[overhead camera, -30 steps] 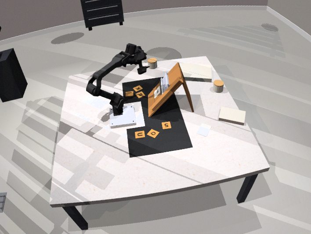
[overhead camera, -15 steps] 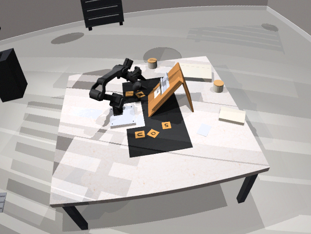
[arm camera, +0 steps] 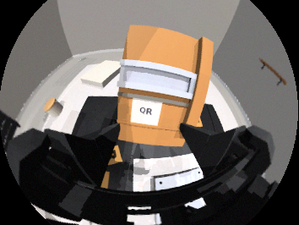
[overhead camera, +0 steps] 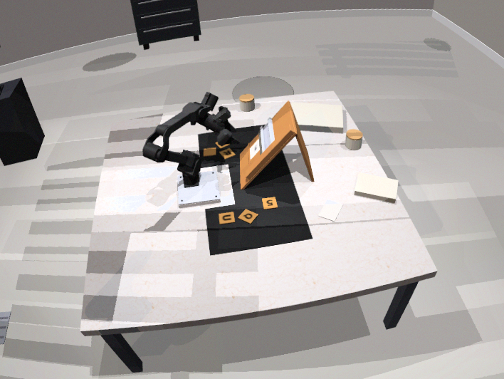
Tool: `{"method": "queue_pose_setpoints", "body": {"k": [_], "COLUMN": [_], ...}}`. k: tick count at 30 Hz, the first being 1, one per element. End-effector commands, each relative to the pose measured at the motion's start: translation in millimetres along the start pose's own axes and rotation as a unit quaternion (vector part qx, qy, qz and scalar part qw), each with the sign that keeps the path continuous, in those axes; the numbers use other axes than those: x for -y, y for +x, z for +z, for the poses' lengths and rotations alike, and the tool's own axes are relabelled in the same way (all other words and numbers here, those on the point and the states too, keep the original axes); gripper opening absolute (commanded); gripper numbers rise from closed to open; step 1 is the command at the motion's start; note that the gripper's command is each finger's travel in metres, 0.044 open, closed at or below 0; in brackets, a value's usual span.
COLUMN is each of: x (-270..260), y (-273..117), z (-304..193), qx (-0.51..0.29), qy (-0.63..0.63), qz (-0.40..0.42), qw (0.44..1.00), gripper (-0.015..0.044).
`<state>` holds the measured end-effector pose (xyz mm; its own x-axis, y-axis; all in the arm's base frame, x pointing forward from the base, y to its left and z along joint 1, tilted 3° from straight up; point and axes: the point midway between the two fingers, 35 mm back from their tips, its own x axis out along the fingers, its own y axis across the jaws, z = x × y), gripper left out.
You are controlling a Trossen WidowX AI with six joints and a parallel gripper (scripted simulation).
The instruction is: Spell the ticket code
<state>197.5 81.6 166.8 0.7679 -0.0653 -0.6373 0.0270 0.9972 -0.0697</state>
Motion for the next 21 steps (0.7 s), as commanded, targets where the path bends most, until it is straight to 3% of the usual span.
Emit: {"method": "queue_pose_setpoints", "body": {"k": [1,12,21], "x": [8,44,62], "y": [-9,-46,-69], "z": [25,91,119], "qx": [-0.039,-0.079,-0.042], "qy": [-0.122,-0.467,-0.597], "qz": [0.01,0.114,0.16], "qw": [0.992,0.873,0.785], "gripper": [0.044,0.044,0.044]}}
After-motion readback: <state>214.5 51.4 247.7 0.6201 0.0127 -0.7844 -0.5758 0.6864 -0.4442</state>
